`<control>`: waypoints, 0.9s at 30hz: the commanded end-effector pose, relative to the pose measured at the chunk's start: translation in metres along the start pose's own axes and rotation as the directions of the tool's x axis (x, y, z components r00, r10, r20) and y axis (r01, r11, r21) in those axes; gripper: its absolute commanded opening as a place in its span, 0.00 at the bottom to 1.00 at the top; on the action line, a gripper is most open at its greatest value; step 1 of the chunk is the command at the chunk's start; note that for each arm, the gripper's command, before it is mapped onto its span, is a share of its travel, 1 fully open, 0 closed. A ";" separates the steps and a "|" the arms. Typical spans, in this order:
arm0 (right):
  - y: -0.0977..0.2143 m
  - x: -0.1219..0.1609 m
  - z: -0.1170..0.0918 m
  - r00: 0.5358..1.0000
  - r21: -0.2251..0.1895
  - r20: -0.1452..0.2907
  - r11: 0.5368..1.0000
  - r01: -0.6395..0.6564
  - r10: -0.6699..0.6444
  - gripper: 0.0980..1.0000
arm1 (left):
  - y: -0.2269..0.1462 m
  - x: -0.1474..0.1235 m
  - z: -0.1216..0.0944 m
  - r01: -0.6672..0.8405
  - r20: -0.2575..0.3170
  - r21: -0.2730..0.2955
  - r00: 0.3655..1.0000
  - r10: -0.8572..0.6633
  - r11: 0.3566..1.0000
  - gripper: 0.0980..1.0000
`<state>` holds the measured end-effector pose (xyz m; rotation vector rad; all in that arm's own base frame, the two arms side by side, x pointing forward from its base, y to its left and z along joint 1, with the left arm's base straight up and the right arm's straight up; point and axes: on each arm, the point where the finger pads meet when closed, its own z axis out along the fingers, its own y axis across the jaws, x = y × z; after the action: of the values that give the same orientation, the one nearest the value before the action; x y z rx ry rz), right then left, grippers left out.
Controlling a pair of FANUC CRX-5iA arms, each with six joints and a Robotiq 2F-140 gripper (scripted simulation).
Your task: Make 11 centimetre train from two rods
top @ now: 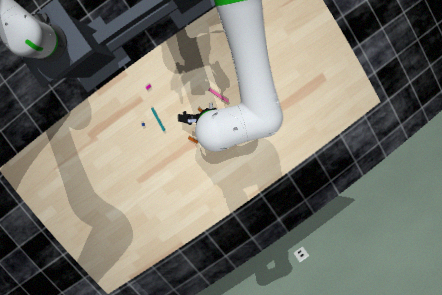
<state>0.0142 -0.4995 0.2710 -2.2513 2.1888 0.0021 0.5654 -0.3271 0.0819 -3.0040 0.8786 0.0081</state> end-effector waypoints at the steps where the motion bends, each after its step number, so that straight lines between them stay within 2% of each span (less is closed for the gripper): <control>1: 0.000 0.000 -0.001 1.000 0.000 -0.002 1.000 0.000 0.000 1.00 | -0.008 -0.009 -0.001 -0.166 -0.011 -0.008 0.986 0.166 0.986 1.00; 10: 0.000 0.000 -0.001 1.000 0.000 -0.002 1.000 0.000 0.000 1.00 | -0.023 -0.029 -0.001 -0.453 -0.013 -0.004 0.892 0.453 0.892 1.00; 12: 0.000 0.000 -0.001 1.000 0.000 -0.002 1.000 0.000 0.000 1.00 | -0.023 -0.029 -0.001 -0.453 -0.013 -0.004 0.892 0.453 0.892 1.00; 14: 0.000 0.000 -0.001 1.000 0.000 -0.002 1.000 0.000 0.000 1.00 | -0.028 -0.037 0.000 -0.559 -0.013 -0.003 0.829 0.559 0.829 1.00; 25: 0.000 0.000 -0.001 1.000 0.000 -0.002 1.000 0.000 0.000 1.00 | -0.043 -0.062 0.002 -0.814 -0.013 0.002 0.581 0.814 0.581 1.00; 27: 0.000 0.000 -0.001 1.000 0.000 -0.002 1.000 0.000 0.000 1.00 | -0.044 -0.064 0.002 -0.831 -0.013 0.003 0.556 0.831 0.556 1.00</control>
<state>0.0142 -0.4995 0.2710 -2.2513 2.1888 0.0021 0.5383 -0.2611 0.0801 -2.3371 2.0854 0.0161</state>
